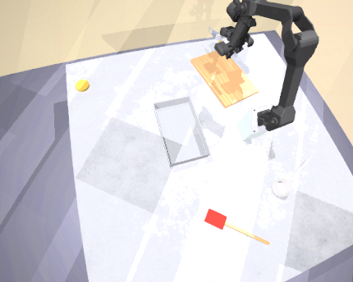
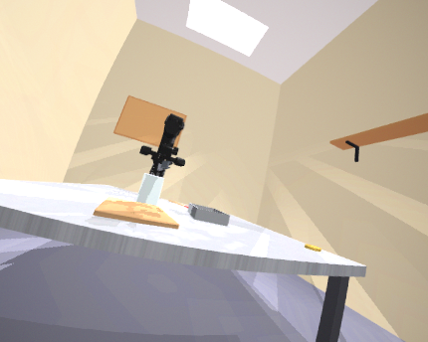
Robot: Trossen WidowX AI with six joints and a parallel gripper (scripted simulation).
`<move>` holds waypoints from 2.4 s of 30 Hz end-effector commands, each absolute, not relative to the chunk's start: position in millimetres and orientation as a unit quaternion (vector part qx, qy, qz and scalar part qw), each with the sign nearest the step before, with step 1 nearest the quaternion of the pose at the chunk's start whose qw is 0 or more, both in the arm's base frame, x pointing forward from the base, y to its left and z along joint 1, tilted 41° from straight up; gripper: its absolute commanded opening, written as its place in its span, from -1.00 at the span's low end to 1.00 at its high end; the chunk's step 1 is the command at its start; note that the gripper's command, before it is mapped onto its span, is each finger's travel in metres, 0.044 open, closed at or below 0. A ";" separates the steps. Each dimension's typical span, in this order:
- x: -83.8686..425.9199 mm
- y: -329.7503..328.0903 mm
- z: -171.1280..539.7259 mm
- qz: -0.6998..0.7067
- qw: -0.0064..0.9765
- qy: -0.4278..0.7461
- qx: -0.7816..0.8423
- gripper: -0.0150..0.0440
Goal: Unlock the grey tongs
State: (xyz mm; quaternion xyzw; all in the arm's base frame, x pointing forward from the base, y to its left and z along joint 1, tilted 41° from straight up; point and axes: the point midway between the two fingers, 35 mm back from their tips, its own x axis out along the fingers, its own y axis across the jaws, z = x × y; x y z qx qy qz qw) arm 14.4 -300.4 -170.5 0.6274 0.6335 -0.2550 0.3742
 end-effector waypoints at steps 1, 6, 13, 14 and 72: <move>13.9 -301.3 -172.9 -0.269 0.391 0.625 0.620 -1.00; 13.4 -301.1 -178.4 -0.291 0.413 0.610 0.611 -1.00; 12.7 -300.4 -183.9 -0.322 0.442 0.588 0.596 -1.00; 12.6 -300.3 -184.5 -0.326 0.447 0.585 0.593 -1.00; 9.0 -275.1 -153.0 -0.506 0.619 0.402 0.447 -1.00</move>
